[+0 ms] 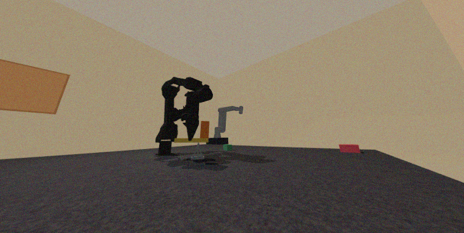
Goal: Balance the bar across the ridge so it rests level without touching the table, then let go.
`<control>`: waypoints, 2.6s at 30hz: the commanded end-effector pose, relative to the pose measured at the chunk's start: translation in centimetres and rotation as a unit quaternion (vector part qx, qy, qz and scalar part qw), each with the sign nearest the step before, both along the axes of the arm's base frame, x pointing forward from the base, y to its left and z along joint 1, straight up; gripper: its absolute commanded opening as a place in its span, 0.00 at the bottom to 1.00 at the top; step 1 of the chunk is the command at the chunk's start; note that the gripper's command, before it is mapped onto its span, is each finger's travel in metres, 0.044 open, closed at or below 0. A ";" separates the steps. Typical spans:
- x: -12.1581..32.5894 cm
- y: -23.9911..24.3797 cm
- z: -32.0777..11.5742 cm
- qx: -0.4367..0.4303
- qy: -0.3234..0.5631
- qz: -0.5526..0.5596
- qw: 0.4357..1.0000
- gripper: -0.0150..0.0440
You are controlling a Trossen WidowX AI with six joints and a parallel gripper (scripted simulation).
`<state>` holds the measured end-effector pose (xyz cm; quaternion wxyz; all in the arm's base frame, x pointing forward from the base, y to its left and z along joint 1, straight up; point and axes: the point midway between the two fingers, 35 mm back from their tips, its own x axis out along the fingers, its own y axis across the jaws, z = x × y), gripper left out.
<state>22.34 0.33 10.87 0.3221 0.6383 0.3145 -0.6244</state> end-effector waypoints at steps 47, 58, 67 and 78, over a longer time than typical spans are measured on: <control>0.0 0.0 0.0 0.000 -0.001 0.000 1.000 0.25; 0.0 0.0 0.0 0.000 -0.001 0.000 1.000 0.54; 0.0 0.0 0.0 0.000 -0.001 0.000 1.000 0.54; 0.0 0.0 0.0 0.000 -0.001 0.000 1.000 0.54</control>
